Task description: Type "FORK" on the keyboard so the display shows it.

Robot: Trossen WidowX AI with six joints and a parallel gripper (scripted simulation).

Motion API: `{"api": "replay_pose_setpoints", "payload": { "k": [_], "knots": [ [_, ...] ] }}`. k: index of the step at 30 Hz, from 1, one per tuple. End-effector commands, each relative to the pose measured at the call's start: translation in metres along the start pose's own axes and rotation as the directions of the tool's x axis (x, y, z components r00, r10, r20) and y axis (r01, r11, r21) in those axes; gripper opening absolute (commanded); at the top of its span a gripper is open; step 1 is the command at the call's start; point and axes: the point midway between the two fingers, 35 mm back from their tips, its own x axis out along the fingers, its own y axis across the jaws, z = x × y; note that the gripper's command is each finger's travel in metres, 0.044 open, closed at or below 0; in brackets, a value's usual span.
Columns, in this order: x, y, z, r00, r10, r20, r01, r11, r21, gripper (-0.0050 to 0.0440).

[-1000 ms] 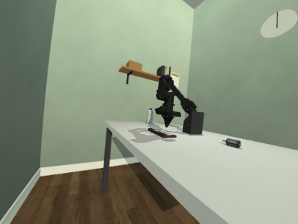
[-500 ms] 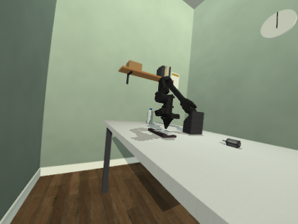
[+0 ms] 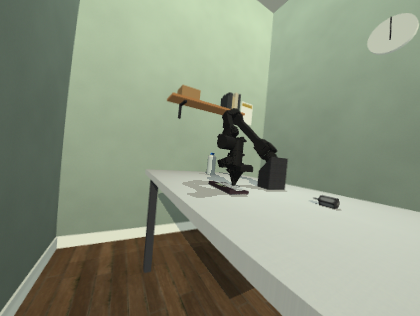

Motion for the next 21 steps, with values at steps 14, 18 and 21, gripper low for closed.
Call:
{"api": "replay_pose_setpoints", "payload": {
  "k": [14, 18, 21],
  "knots": [
    [-0.0016, -0.0011, 0.0045, 1.000, 0.004, 0.017, -0.004, 1.000, 0.013, -0.0050],
    [-0.0016, -0.0011, 0.0045, 1.000, 0.004, 0.017, -0.004, 1.000, 0.013, -0.0050],
    [-0.0012, -0.0011, 0.0045, 1.000, 0.004, 0.017, -0.004, 1.000, 0.013, -0.0050]
  ]
}}
